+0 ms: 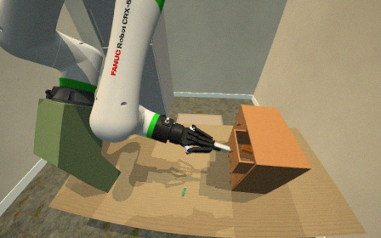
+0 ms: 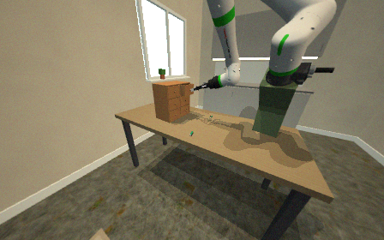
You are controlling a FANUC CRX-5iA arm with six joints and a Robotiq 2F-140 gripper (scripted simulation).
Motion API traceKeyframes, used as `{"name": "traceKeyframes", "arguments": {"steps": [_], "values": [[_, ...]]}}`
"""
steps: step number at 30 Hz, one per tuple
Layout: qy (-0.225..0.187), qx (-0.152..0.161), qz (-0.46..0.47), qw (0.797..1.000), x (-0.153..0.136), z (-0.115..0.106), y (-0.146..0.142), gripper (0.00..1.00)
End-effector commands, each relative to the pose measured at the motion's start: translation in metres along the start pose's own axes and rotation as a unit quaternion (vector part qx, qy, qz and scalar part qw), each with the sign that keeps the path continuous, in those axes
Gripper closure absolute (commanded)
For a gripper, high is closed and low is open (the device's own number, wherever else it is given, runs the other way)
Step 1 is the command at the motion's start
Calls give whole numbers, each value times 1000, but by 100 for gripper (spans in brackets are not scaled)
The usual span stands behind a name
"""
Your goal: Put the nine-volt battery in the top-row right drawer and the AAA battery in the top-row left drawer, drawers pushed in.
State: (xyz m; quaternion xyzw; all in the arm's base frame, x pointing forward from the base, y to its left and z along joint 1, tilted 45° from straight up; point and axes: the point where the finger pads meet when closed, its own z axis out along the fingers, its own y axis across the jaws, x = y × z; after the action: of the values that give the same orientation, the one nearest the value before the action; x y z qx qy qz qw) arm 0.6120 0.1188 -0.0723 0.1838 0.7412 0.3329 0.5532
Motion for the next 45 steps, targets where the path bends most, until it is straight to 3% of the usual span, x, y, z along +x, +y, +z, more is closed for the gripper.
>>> {"name": "traceKeyframes", "arguments": {"steps": [1,24,45], "values": [[0,0,0,1000,-2,6,0,100],[0,0,0,1000,-13,36,0,100],[0,0,0,1000,-17,47,0,100]]}}
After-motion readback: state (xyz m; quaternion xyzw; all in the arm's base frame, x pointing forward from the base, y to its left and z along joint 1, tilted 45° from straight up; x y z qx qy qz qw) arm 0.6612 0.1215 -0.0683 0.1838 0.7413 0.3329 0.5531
